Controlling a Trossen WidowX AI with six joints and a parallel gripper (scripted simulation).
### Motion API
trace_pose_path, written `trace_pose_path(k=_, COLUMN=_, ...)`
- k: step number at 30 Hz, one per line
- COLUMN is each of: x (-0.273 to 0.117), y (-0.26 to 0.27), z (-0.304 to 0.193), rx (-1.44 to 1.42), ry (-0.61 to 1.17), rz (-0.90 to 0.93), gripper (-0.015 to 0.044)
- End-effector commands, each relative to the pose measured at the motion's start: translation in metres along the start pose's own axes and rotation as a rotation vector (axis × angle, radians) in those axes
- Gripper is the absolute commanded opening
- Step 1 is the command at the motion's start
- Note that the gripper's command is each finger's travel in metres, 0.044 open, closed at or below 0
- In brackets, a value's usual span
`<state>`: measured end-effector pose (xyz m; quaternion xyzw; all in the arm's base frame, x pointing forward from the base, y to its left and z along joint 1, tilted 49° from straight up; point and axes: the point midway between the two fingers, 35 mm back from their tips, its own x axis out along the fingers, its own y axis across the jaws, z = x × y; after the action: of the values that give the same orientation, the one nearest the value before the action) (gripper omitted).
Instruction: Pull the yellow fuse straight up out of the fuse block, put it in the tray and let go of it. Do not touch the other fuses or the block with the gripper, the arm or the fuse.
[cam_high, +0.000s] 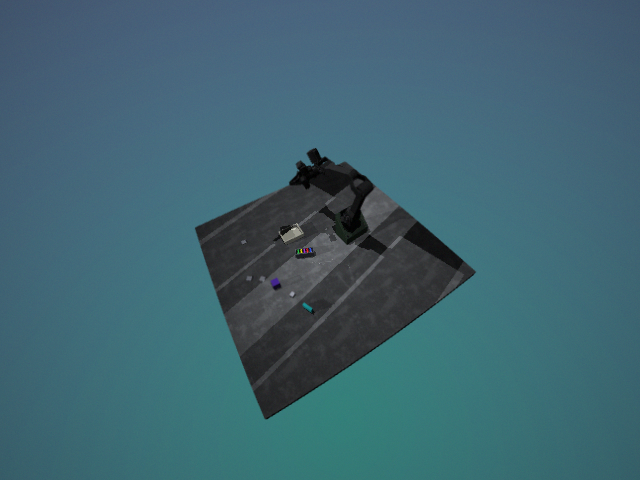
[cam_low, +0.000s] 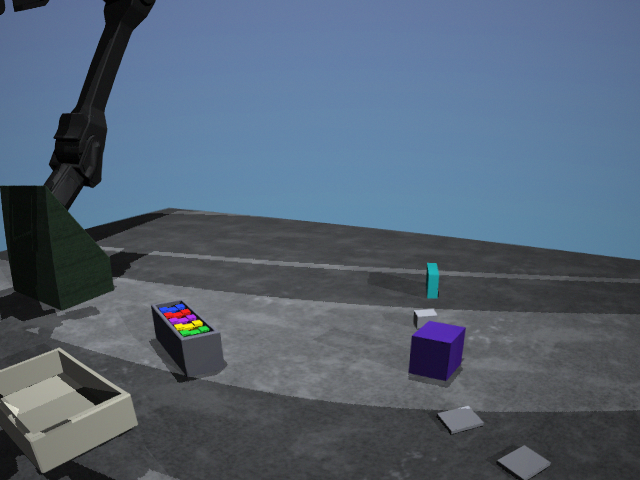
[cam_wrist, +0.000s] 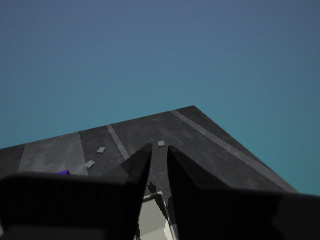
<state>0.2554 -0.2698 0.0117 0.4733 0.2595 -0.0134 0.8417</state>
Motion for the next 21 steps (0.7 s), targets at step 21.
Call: trace_pose_path(k=21, x=0.139, y=0.164, z=-0.279, rx=-1.377, ry=1.119, rz=0.808, gripper=0.0065)
